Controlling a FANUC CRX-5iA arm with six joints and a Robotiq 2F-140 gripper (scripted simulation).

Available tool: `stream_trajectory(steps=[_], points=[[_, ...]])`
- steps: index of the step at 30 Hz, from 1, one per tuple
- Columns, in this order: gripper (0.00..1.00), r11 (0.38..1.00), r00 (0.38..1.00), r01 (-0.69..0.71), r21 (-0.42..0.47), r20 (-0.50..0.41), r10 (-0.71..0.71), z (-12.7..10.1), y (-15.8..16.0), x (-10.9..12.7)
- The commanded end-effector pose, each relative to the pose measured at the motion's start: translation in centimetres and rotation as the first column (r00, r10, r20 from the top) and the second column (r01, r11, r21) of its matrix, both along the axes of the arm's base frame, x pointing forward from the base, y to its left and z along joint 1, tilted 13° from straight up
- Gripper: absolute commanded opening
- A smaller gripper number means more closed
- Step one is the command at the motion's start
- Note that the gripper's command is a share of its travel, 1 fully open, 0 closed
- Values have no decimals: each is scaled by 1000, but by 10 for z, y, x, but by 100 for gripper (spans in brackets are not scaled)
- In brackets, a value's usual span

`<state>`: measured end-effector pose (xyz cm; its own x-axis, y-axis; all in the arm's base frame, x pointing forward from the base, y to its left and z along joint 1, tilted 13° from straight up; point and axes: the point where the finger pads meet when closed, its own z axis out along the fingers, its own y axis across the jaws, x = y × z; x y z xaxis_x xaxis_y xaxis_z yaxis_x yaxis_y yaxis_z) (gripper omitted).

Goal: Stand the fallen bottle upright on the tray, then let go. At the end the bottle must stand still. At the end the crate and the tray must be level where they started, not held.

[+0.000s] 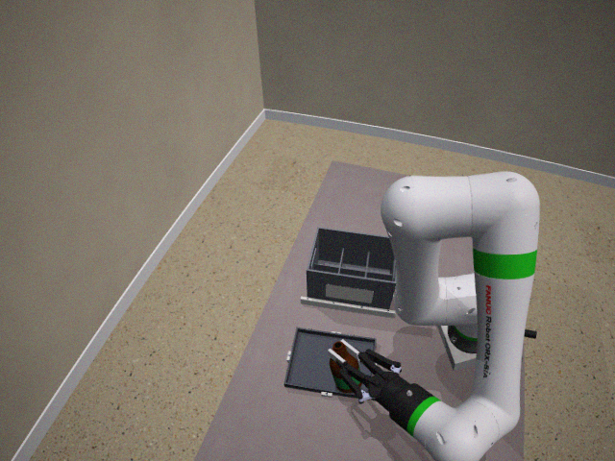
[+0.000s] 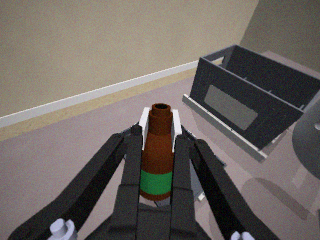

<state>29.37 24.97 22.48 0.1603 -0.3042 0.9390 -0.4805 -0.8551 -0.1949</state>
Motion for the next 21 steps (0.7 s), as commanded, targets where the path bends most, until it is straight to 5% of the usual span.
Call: stream_trajectory(steps=[1, 21], points=[[0, 1000, 1000, 3, -9, 17, -3, 0, 0, 0], [0, 1000, 999, 9, -25, 49, -8, -1, 1, -1]])
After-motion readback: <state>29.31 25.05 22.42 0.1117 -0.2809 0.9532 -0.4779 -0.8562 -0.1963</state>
